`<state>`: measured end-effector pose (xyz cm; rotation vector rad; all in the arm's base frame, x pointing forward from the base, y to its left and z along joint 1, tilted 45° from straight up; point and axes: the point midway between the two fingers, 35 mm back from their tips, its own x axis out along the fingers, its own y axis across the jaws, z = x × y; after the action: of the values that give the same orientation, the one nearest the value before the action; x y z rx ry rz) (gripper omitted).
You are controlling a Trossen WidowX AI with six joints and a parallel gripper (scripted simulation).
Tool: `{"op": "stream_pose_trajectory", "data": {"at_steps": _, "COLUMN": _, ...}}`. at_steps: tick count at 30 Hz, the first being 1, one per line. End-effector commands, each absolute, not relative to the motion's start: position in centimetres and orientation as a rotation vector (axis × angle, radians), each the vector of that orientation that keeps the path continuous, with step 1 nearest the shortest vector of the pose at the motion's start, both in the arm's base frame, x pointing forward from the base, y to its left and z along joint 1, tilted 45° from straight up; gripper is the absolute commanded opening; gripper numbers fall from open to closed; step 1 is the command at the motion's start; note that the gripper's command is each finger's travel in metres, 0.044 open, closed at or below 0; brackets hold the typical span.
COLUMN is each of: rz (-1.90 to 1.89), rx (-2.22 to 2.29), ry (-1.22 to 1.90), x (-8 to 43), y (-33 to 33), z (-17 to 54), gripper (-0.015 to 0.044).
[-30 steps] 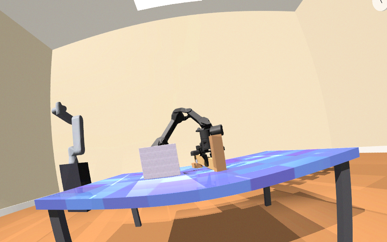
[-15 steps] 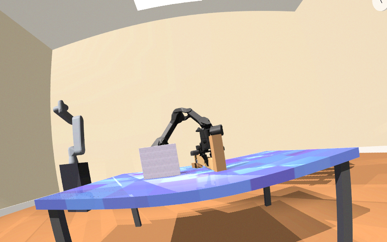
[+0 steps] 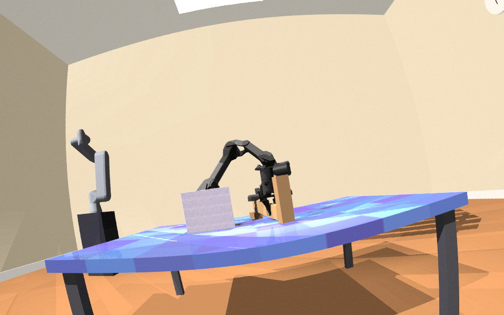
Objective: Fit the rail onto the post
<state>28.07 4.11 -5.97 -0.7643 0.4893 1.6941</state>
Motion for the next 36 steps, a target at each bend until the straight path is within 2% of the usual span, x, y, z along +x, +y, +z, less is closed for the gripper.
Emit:
{"op": "stream_pose_trajectory", "data": {"at_steps": 1, "rz": 1.683, "rx": -0.774, "ry": 0.48, "x": 28.5, "y": 3.7, "z": -5.5, "gripper": 0.0}}
{"op": "stream_pose_trajectory", "data": {"at_steps": 36, "rz": 1.683, "rx": -0.774, "ry": 0.48, "x": 28.9, "y": 2.5, "z": -4.2, "gripper": 0.0}}
